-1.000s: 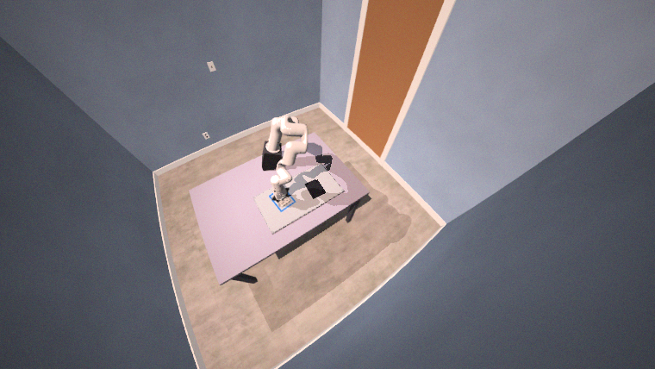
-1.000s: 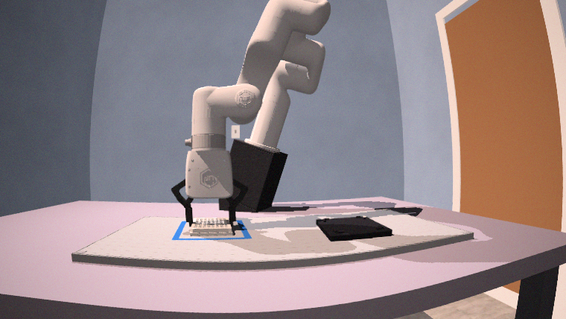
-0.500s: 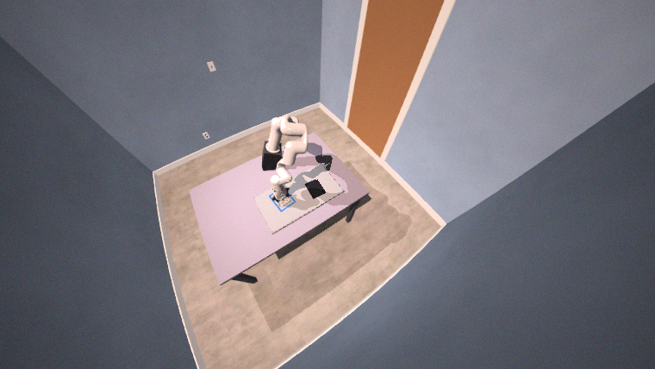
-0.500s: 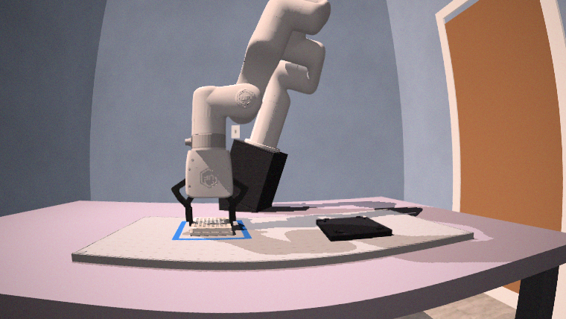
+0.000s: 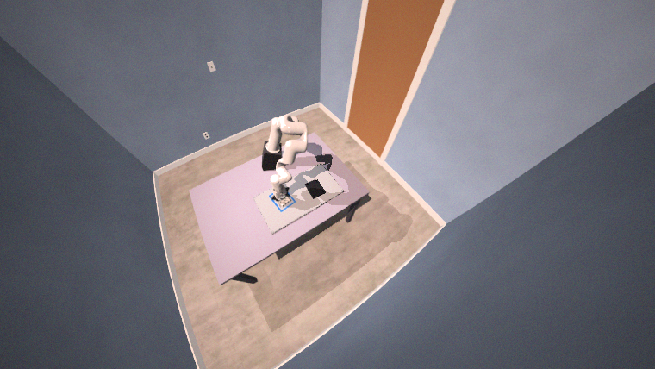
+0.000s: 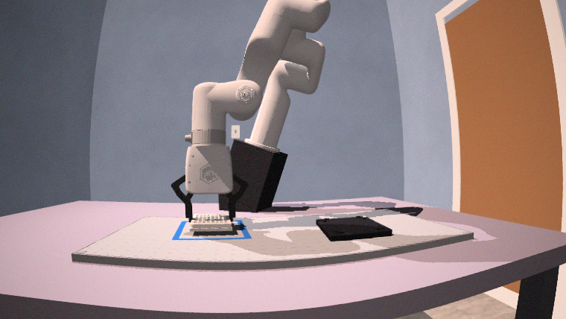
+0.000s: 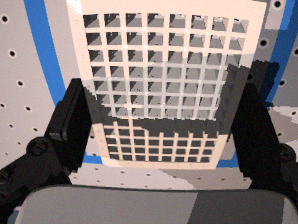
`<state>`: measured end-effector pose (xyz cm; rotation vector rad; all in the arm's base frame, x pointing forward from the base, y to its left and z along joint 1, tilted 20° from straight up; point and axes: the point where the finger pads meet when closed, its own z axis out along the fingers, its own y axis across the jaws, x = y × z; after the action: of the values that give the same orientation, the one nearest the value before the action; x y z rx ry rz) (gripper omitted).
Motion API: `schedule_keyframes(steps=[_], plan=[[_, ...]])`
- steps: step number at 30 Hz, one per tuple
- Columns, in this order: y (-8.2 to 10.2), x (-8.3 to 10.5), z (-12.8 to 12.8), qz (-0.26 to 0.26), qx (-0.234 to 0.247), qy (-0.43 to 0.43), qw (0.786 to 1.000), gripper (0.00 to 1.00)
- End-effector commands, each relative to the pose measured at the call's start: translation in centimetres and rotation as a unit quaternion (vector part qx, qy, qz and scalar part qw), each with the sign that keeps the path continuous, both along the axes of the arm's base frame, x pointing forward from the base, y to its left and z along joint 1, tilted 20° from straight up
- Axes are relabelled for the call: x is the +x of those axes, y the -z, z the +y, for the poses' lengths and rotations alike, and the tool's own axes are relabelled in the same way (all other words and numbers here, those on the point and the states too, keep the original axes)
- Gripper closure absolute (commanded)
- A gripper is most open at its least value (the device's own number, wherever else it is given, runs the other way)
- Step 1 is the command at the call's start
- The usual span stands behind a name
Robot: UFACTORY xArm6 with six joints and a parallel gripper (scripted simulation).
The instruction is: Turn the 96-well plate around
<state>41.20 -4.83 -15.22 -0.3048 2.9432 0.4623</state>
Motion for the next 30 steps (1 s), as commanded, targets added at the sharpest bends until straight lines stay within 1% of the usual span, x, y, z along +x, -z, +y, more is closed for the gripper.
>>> schedule_keyframes(steps=[1, 14, 24, 30], plan=[[-0.4, 0.1, -0.2, -0.001, 0.0, 0.0, 1.0, 1.0], [-1.1, 0.0, -0.4, -0.001, 0.0, 0.0, 1.0, 1.0], [-1.1, 0.0, -0.4, -0.001, 0.0, 0.0, 1.0, 1.0], [-2.0, -0.1, -0.7, -0.001, 0.0, 0.0, 1.0, 1.0]])
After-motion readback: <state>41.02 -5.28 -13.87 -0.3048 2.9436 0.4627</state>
